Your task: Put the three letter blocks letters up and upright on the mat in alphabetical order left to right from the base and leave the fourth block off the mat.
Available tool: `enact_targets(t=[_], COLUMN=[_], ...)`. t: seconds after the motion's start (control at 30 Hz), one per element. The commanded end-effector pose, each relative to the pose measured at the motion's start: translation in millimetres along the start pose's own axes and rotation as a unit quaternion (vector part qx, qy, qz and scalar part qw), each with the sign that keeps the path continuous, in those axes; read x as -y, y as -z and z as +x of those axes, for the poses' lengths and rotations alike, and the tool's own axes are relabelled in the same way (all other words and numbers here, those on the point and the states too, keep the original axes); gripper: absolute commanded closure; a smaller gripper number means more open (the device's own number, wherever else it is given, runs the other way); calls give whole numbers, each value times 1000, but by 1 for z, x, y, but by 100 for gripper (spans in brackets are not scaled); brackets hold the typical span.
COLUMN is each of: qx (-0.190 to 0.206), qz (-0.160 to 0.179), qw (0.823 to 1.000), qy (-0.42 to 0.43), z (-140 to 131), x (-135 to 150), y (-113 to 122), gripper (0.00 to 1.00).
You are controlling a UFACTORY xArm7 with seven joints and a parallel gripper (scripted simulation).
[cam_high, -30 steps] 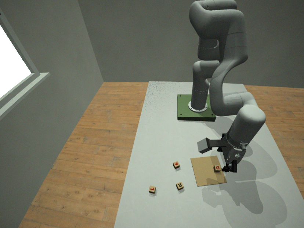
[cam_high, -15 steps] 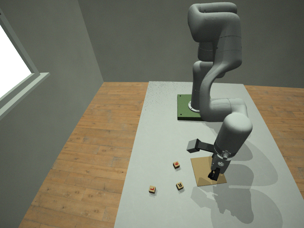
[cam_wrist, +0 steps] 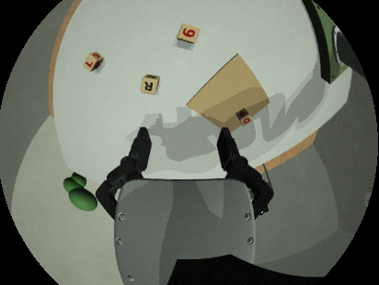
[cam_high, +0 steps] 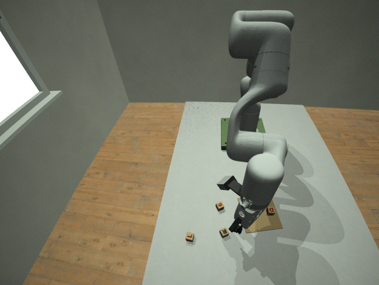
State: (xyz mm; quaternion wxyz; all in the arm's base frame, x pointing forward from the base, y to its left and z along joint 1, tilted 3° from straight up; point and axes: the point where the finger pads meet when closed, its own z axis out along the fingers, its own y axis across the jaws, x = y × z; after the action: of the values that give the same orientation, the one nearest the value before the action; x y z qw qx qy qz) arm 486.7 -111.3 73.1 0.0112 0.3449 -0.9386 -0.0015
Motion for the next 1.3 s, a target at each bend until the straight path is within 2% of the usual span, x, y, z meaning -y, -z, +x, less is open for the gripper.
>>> enact_targets(t=[0.0,0.23,0.3,0.33,0.53,0.8,0.87,0.97,1.03,1.07,1.27], qx=[0,0,0,0,-1,-3,-3,-3,-3,-3,-3], qz=[1,3,3,4,8,15,15,18,18,18,18], qw=[998,984,984,975,953,908,908,891,889,889,889], qy=[-70,-177,-177,-222,-302,-418,-418,-453,-457,-457,-457], z=[9,30,30,39,59,92,92,103,104,104,104], x=[25,62,62,77,104,143,143,154,155,155,155], y=[1,0,0,0,-1,-2,-2,-2,-2,-2,-2], gripper=[0,0,0,0,0,0,0,0,0,37,37])
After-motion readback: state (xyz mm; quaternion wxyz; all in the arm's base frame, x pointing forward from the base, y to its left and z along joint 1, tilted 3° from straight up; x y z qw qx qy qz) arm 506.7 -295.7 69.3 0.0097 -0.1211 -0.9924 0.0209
